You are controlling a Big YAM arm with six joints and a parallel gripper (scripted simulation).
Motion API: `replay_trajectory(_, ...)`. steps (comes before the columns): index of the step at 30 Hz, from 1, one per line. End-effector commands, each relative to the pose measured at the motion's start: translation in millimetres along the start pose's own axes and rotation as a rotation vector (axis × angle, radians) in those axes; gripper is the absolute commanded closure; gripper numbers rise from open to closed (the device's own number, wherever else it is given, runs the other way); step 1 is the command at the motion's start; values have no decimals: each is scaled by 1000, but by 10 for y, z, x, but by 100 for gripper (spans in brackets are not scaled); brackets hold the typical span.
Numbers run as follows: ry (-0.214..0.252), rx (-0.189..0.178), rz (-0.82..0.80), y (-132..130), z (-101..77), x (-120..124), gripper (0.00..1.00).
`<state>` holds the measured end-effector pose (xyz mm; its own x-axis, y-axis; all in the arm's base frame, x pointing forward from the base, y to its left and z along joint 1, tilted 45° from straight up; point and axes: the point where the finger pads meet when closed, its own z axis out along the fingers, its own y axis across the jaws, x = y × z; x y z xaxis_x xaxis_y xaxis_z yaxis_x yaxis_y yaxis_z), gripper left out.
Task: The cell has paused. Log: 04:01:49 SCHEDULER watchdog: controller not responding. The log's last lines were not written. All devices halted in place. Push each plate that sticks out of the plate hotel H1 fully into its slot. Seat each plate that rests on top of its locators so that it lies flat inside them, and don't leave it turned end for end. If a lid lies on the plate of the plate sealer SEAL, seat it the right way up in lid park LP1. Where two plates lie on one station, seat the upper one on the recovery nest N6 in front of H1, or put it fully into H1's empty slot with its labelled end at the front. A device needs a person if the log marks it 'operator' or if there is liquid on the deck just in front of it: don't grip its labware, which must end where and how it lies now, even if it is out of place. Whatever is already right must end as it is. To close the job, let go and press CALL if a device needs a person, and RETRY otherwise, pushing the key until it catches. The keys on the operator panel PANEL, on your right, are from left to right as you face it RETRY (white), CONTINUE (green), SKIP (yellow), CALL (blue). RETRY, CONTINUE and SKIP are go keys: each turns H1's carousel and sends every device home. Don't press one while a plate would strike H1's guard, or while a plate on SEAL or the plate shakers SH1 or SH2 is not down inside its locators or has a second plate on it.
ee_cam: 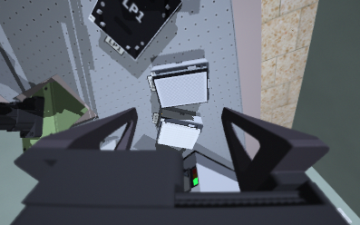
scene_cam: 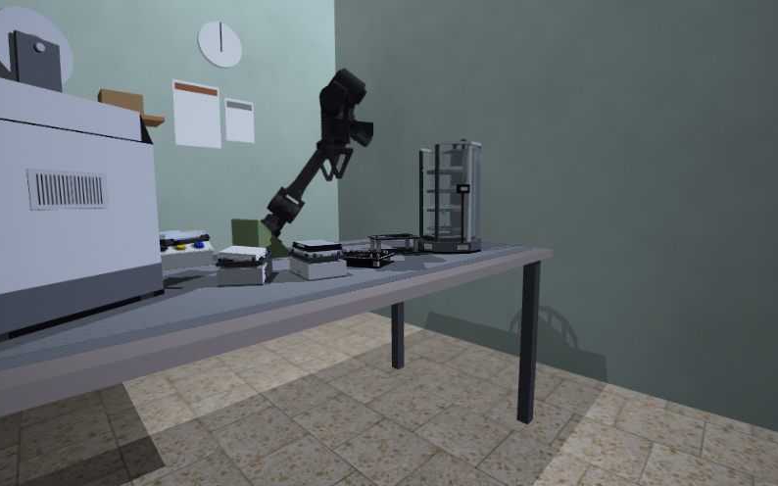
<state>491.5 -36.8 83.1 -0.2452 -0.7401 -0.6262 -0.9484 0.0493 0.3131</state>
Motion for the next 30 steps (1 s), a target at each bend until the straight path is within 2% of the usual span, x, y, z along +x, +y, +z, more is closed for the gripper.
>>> replay_trajectory(1, 4, -17, -151, -25, 80, -75, 0)
replay_trajectory(30, 4, -17, -174, -24, 79, -75, 0)
